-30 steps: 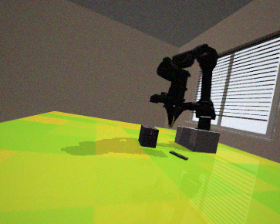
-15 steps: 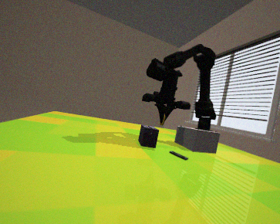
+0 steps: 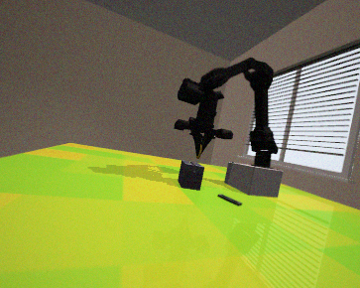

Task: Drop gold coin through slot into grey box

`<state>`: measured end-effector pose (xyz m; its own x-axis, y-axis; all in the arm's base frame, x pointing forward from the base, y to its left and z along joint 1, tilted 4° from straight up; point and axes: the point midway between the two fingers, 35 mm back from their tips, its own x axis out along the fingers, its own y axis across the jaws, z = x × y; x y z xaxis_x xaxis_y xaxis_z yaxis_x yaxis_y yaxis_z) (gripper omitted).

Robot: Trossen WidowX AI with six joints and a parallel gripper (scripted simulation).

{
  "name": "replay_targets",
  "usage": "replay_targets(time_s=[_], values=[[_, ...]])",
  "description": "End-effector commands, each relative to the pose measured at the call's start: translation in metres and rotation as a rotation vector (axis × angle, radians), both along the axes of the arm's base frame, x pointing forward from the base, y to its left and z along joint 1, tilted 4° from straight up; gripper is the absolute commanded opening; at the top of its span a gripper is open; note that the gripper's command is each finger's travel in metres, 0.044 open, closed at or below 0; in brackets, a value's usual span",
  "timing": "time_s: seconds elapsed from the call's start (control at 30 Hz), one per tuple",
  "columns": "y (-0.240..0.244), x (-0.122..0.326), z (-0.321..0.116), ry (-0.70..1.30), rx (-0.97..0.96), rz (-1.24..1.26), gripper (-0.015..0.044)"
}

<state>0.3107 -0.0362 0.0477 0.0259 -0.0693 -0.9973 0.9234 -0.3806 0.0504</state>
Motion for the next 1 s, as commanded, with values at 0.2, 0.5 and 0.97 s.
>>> replay_targets(time_s=[0.2,0.5,0.97], values=[[-0.0111,0.0027,0.0009,0.0,-0.002,0.001,0.0],[-0.0095,0.0022,0.0006,0.0,-0.001,-0.001,0.0],[-0.0185,0.0068,0.0036,0.0,-0.002,0.012,0.0]])
